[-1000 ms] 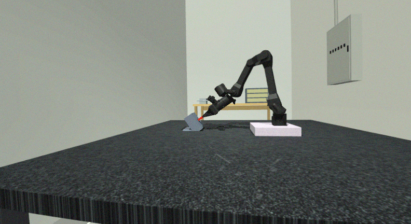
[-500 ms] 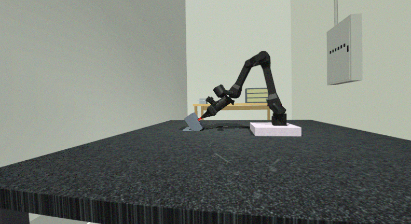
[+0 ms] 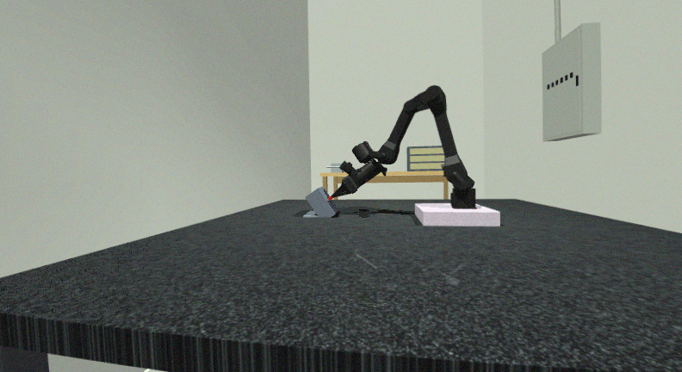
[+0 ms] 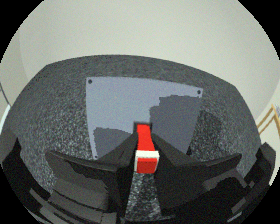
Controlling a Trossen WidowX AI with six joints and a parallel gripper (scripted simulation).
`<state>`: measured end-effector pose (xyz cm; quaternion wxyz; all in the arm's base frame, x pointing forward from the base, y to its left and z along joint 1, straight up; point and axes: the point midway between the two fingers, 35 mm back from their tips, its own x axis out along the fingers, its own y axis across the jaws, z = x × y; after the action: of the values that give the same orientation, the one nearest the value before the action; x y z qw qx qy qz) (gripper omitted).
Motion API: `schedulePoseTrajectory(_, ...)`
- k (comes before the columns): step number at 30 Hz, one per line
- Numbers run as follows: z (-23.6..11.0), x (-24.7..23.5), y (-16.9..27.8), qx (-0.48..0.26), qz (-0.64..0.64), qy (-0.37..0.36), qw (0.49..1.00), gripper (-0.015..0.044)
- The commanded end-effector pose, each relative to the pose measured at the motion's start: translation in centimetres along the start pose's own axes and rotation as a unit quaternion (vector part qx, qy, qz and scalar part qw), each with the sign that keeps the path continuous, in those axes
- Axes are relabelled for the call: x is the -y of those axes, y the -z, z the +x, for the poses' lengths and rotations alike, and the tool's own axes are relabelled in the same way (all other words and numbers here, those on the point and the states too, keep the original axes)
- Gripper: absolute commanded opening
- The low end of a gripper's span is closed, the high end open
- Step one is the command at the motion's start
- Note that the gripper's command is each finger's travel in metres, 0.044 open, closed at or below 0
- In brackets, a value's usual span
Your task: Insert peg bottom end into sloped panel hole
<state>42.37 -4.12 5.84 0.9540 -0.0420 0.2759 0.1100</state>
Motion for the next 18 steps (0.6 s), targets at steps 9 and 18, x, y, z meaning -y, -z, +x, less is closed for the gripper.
schedulePoseTrajectory(9,0.05,0.0,0.01,0.0,0.0,0.0,1.0,0.0)
schedulePoseTrajectory(18,0.05,0.0,0.01,0.0,0.0,0.0,1.0,0.021)
